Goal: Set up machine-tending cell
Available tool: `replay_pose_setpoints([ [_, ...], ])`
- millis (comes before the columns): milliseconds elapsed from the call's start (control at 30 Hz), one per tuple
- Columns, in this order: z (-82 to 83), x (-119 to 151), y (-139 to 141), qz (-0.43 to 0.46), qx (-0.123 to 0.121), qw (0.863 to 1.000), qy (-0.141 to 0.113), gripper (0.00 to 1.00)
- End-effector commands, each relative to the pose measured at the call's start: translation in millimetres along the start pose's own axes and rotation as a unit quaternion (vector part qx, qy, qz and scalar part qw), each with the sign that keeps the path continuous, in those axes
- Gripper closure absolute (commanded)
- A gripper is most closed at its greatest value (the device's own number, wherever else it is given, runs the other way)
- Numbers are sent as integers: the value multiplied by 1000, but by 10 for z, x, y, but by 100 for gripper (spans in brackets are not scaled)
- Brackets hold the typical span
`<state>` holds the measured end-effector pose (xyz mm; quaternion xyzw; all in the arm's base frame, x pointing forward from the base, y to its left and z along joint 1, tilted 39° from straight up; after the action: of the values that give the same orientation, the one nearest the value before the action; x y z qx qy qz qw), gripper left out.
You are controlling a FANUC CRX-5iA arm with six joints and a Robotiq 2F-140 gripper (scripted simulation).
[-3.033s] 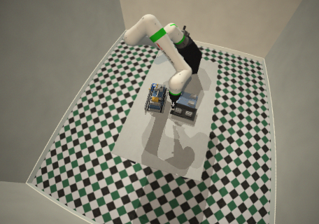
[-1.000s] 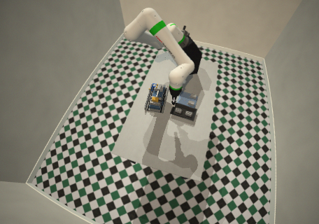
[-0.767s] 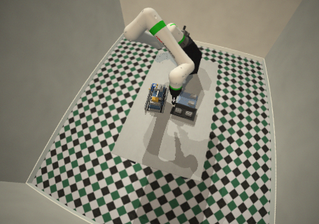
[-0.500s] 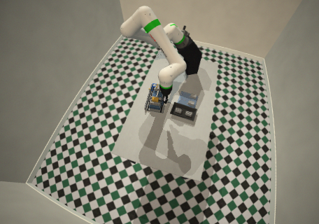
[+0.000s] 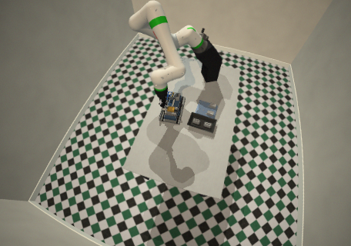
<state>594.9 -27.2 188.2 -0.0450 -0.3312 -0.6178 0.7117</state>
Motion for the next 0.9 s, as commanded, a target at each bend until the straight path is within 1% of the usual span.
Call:
replay_pose_setpoints([
  [0,25,414,-58,2,2,1000,0,100],
  [67,41,592,-98,2,3,1000,-2,100],
  [100,42,603,-100,2,3,1000,-2,100],
  [867,42,603,-100,2,3,1000,-2,100],
])
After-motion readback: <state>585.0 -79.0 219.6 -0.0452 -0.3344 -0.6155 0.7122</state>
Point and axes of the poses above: the point where the finger pads meet when closed, its own z axis back along the fingers, its own y axis across the jaws, x = y × z, the point moved 9 cm from there along z, back along the fingers, and after that the axes turned 8 degrees about -z, right-handed, at the moved point
